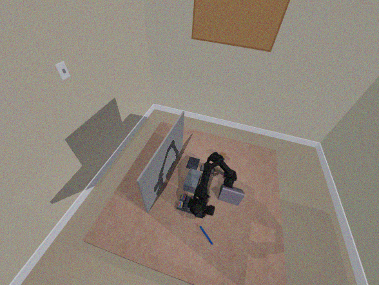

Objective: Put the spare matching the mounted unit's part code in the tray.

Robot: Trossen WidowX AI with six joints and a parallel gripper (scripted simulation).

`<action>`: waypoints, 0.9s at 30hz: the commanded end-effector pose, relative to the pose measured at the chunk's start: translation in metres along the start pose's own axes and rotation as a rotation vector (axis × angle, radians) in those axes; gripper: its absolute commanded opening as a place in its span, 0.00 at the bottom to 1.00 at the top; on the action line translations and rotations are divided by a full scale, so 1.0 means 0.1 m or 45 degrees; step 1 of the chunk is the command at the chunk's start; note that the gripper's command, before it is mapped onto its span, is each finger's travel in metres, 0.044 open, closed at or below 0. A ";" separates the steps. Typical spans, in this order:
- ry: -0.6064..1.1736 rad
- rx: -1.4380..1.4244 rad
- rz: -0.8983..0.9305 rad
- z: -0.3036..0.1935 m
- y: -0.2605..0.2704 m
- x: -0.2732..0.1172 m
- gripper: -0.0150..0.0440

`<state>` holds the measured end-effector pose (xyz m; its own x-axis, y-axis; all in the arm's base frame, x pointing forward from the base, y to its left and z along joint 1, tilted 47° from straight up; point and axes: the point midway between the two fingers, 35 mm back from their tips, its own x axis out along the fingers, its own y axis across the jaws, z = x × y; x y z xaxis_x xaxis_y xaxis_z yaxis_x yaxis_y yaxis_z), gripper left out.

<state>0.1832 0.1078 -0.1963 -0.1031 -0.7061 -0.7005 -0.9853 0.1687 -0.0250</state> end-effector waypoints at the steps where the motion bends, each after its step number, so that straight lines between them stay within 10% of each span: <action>1: 0.000 0.000 0.000 0.00 0.00 0.00 0.63; 15: 0.000 0.000 0.000 0.00 0.00 0.00 0.25; 27: -0.001 -0.003 -0.001 0.02 -0.02 -0.27 0.25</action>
<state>0.1821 0.1098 -0.1911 -0.1110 -0.7165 -0.6887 -0.9860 0.1663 -0.0141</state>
